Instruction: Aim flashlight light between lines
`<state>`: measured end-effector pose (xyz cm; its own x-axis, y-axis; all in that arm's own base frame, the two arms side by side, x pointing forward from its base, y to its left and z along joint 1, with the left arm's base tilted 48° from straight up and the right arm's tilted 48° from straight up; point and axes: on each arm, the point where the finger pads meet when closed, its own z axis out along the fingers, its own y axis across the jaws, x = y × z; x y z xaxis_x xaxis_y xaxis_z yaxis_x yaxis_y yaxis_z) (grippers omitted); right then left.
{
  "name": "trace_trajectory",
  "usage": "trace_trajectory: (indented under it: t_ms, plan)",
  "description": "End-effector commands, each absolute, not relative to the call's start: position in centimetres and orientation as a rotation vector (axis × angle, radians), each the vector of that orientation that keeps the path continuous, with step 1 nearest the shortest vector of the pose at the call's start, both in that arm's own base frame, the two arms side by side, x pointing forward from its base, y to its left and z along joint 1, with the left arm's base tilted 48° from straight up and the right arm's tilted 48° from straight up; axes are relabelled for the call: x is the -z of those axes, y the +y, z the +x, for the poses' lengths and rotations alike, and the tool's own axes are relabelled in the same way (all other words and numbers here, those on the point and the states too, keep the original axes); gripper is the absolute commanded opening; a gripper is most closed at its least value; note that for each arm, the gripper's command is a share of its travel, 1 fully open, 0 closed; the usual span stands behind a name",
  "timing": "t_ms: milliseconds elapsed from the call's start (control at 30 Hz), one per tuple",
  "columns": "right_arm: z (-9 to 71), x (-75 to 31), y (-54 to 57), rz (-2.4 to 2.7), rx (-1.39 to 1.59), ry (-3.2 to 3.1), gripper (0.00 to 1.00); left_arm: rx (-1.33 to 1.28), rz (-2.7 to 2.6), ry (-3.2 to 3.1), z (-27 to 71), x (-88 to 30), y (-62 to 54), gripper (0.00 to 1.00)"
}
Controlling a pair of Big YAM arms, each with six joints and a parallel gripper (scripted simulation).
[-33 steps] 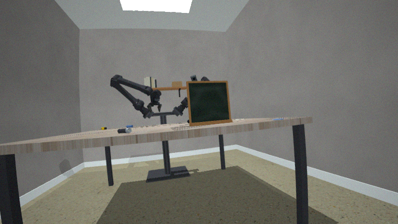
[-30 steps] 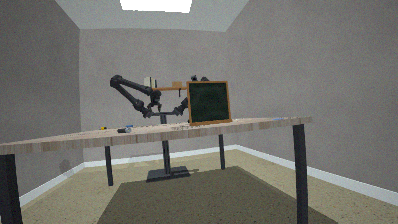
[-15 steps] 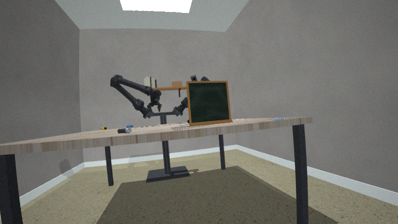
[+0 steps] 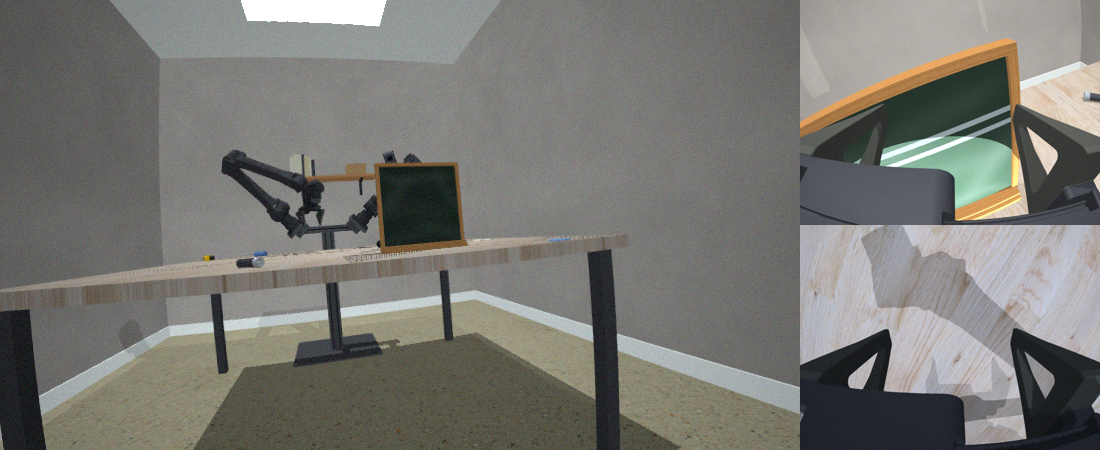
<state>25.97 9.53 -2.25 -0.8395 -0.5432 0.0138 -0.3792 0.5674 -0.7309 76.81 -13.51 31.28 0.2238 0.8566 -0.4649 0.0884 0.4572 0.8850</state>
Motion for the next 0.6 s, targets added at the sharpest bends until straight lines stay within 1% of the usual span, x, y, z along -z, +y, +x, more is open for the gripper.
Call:
trace_trajectory:
  t_ms: [0, 67, 567]
  plan:
    - [26.9, 1.9, 10.6, -0.756, 1.102, 2.575, 0.95, -0.670, 0.961, 1.219, 77.0, -32.9, -13.9, 1.00]
    - [27.5, 1.9, 12.0, -0.752, 1.086, 2.569, 0.95, -0.671, 0.930, 1.228, 76.4, -34.7, -12.4, 1.00]
    - [28.8, 3.4, 14.2, -0.681, 1.084, 2.595, 0.95, -0.596, 0.843, 1.299, 74.4, -36.3, -10.6, 1.00]
